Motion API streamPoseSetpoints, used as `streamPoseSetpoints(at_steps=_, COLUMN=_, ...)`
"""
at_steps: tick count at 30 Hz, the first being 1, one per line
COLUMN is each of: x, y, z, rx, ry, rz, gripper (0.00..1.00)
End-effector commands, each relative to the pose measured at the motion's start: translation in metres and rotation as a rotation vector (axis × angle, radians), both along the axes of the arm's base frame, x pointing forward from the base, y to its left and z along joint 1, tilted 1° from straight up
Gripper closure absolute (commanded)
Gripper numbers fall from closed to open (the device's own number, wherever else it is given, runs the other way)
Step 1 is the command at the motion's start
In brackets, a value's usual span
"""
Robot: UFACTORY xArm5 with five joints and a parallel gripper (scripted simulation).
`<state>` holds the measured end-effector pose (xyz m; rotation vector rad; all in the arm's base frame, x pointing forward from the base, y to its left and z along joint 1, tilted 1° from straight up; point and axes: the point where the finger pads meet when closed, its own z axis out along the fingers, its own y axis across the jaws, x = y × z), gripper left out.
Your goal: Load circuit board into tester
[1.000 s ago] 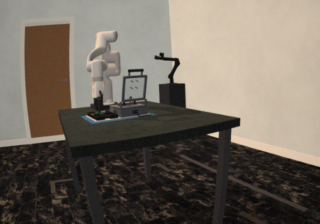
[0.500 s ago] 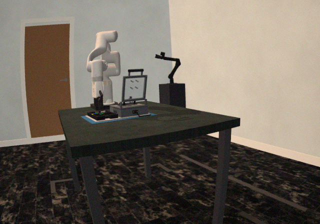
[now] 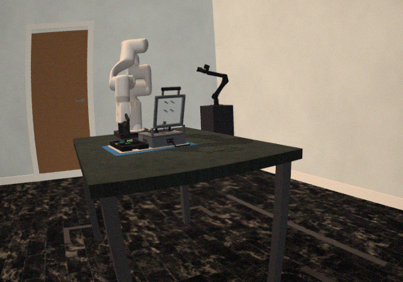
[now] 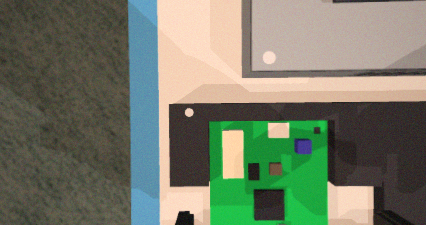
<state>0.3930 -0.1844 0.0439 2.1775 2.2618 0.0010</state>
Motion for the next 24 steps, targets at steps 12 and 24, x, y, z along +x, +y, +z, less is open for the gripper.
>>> streamPoseSetpoints(at_steps=12, x=0.0012, y=-0.0006, z=0.004, rx=-0.002, ry=-0.003, rz=0.0, gripper=0.0)
streamPoseSetpoints(at_steps=24, x=0.0012, y=-0.0006, z=0.0066, rx=-0.002, ry=-0.003, rz=0.0, gripper=0.0)
